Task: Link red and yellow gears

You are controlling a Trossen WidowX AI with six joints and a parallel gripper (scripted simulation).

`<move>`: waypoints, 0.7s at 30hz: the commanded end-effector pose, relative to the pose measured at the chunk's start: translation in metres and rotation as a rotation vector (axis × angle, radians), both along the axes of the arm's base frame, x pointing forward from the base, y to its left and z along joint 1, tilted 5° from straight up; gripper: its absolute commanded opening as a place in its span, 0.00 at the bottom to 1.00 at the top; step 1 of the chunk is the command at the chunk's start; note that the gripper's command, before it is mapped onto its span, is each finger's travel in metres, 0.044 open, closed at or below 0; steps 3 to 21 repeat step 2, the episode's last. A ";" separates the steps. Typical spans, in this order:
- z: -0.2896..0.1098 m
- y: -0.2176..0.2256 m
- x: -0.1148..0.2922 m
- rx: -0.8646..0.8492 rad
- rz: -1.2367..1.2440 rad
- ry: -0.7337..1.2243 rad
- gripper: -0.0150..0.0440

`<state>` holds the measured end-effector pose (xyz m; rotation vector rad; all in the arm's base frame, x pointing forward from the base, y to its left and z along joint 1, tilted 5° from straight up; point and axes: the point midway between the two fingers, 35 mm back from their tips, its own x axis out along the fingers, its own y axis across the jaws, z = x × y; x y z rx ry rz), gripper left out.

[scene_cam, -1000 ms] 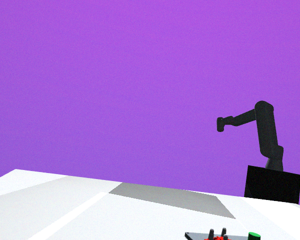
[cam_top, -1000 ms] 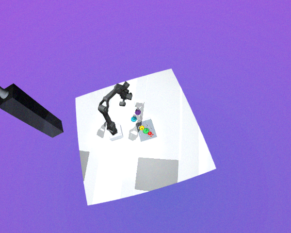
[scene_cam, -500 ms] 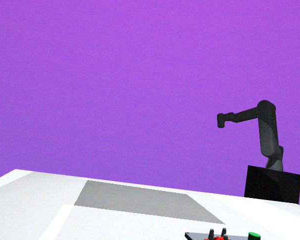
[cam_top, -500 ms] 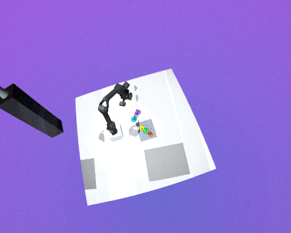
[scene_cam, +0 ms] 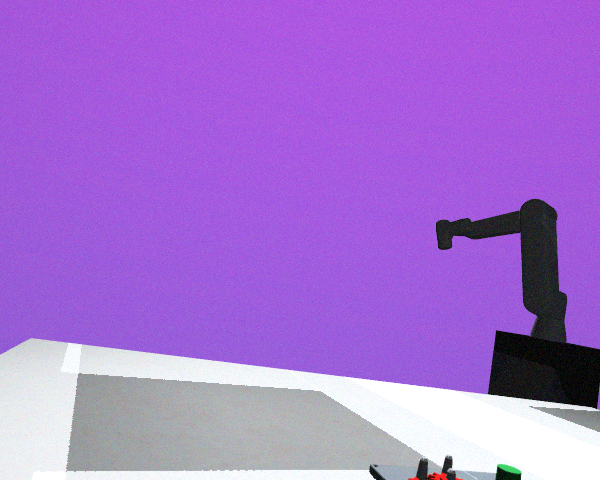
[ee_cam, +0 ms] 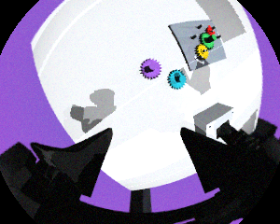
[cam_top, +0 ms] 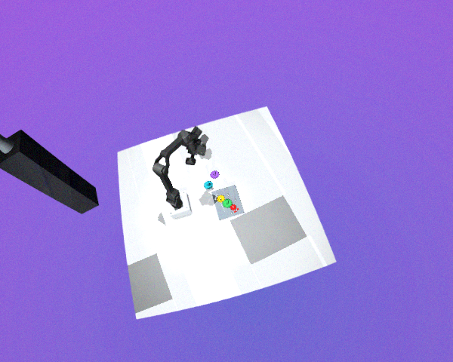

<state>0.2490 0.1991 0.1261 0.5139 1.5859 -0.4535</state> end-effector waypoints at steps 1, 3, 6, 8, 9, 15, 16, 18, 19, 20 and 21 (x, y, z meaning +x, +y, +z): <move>0.001 0.000 0.000 0.002 -0.004 0.000 1.00; 0.001 0.000 0.000 0.002 -0.004 0.000 1.00; 0.001 0.000 0.000 0.002 -0.004 0.000 1.00; 0.001 0.000 0.000 0.002 -0.004 0.000 1.00; 0.001 0.000 0.000 0.002 -0.004 0.000 1.00; 0.001 0.000 0.000 0.002 -0.004 0.000 1.00; 0.001 0.000 0.000 0.002 -0.004 0.000 1.00; 0.001 0.000 0.000 0.002 -0.004 0.000 1.00; 0.001 0.000 0.000 0.002 -0.004 0.000 1.00; 0.001 0.000 0.000 0.002 -0.004 0.000 1.00; 0.001 0.000 0.000 0.002 -0.004 0.000 1.00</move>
